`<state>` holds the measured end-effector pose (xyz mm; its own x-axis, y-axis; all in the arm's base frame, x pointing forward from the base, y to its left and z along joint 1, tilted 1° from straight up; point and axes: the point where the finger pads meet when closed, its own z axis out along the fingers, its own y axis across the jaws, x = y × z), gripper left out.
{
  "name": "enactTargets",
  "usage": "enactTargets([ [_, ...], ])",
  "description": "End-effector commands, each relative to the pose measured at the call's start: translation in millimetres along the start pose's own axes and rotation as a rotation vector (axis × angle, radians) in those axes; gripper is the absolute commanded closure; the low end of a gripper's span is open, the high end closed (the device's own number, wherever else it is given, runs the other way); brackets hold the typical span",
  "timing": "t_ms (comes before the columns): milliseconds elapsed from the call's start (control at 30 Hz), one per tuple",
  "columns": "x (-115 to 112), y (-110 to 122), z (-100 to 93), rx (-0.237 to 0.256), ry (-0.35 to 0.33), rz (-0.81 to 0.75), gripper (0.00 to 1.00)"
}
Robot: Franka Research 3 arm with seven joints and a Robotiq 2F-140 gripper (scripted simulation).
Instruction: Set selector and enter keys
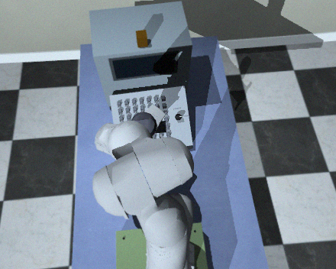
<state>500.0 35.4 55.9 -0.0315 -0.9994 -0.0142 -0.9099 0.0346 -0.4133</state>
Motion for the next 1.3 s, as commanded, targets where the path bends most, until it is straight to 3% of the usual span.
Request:
enactTargets([
  [0,1.1,-3.8,-0.8,0.05,-0.022,-0.044,0.9],
  [633,0.6,-4.8,20.1,0.05,-0.022,-0.044,0.9],
  [1267,0.6,-4.9,20.5,0.05,-0.022,-0.044,0.9],
])
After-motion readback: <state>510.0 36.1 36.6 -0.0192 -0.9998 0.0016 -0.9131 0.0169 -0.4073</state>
